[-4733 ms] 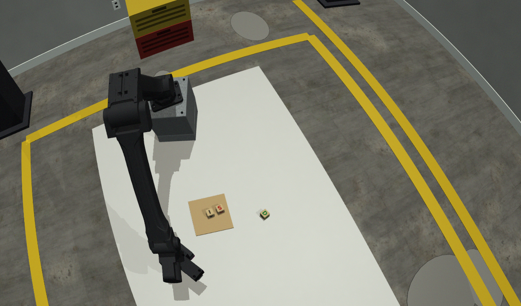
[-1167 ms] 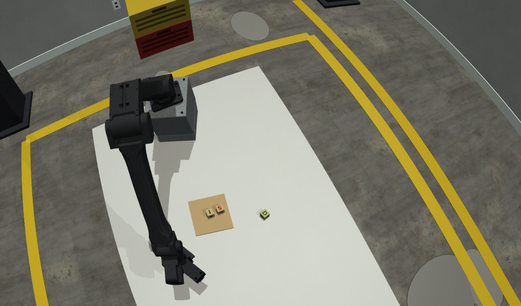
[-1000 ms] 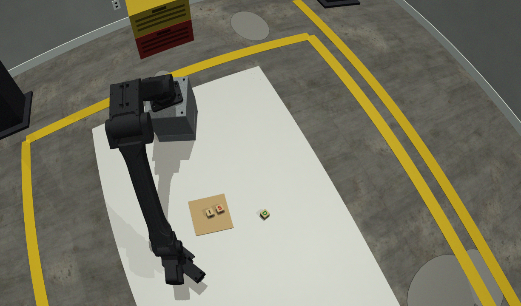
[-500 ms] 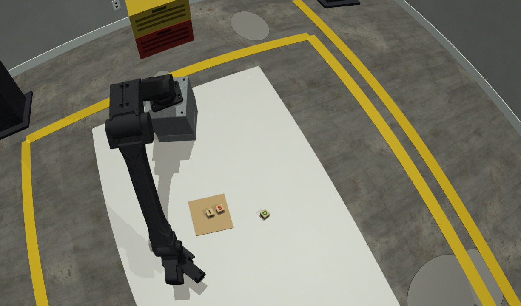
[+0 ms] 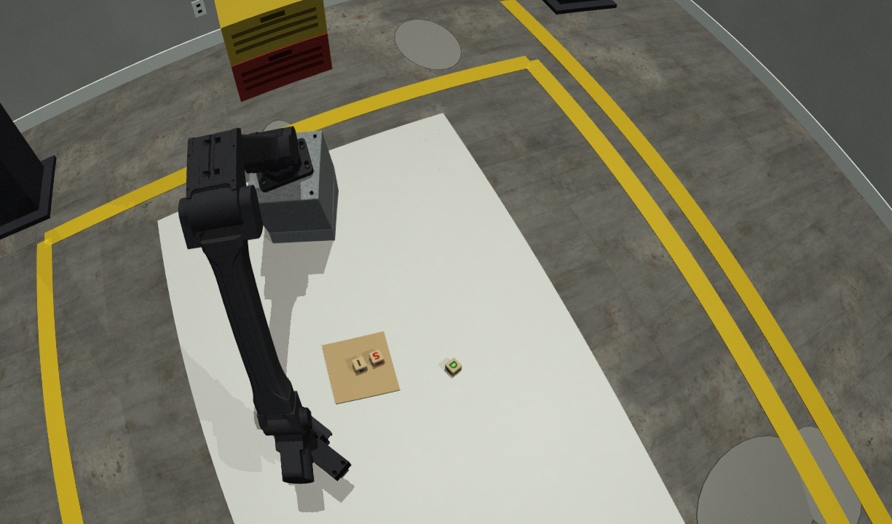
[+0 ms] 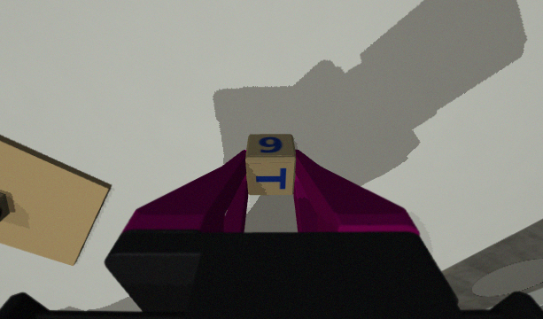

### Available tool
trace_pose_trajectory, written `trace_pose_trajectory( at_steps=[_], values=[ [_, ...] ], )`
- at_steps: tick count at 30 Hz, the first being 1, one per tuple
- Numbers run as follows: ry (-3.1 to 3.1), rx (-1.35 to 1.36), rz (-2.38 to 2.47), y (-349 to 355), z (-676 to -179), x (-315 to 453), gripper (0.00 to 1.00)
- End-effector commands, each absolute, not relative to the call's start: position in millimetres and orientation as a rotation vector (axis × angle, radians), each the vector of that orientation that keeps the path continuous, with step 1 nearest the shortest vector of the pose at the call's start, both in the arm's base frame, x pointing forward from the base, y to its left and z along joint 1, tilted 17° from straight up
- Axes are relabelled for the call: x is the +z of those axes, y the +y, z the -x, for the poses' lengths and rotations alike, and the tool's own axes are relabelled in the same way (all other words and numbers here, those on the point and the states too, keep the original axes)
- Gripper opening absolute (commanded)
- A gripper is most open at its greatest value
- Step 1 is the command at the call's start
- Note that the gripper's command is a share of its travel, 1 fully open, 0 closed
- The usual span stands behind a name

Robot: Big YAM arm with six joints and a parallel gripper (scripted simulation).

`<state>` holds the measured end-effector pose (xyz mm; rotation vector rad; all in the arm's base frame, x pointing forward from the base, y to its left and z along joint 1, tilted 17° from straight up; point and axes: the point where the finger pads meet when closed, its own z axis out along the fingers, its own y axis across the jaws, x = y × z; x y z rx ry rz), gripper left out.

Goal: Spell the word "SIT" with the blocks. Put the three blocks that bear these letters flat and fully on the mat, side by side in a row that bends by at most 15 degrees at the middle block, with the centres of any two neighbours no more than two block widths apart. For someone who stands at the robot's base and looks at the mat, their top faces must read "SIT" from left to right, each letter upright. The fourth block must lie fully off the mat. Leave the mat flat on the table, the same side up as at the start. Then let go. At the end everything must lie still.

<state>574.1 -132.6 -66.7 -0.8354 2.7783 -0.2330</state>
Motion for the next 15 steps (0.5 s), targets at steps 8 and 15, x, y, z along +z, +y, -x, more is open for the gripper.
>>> trace_pose_trajectory(
  at_steps=[8, 15],
  values=[
    [2.728, -0.262, 0.806, -128, -571, 27, 0.22],
    [2.771, -0.231, 0.825, -124, -560, 16, 0.22]
  ],
)
